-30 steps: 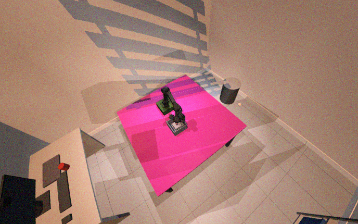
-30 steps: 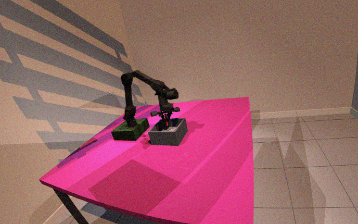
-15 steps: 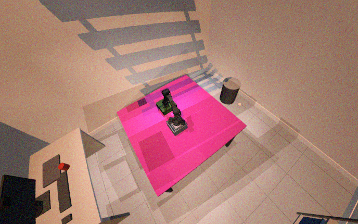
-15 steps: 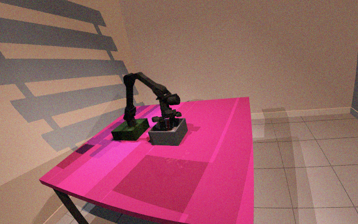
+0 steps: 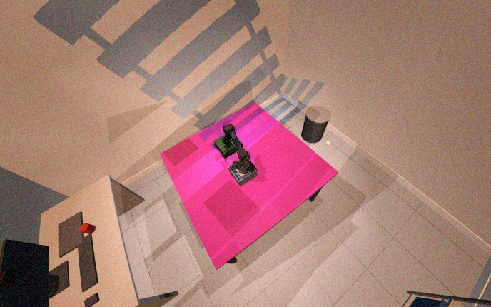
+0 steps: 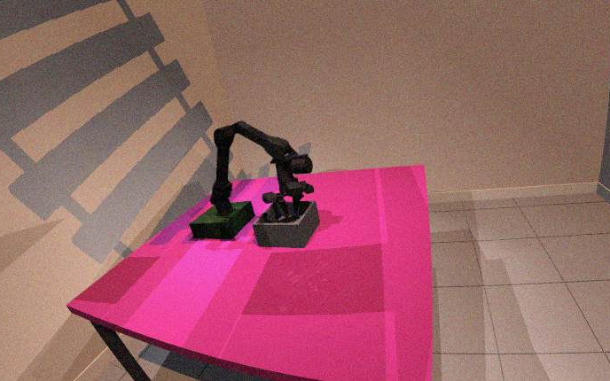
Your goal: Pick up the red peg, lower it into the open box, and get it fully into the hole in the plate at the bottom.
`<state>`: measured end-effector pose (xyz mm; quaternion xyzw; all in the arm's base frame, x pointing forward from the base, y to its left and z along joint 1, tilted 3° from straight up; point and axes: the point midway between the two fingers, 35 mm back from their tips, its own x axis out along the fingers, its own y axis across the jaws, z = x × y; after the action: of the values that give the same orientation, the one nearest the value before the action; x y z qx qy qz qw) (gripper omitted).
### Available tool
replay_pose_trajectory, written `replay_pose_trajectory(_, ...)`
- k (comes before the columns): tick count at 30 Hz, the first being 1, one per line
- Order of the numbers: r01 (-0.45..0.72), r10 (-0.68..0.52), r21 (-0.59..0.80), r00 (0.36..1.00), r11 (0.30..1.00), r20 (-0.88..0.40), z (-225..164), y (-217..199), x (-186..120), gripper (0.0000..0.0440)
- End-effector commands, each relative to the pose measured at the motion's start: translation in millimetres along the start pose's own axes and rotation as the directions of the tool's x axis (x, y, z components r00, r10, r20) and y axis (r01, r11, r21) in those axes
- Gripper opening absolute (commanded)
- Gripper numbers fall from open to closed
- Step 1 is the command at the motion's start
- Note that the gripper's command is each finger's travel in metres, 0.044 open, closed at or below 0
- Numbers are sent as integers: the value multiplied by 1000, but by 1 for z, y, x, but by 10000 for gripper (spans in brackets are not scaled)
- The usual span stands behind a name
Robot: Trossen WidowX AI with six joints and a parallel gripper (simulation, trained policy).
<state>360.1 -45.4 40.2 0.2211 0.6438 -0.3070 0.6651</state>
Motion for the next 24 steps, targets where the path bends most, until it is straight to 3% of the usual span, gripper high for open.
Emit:
replay_pose_trajectory(1, 4, -4, -9, 1000, 1000, -24, 1, 2, -2, 156)
replay_pose_trajectory(24, 66, -64, 6, 992, 998, -109, 5, 11, -18, 150)
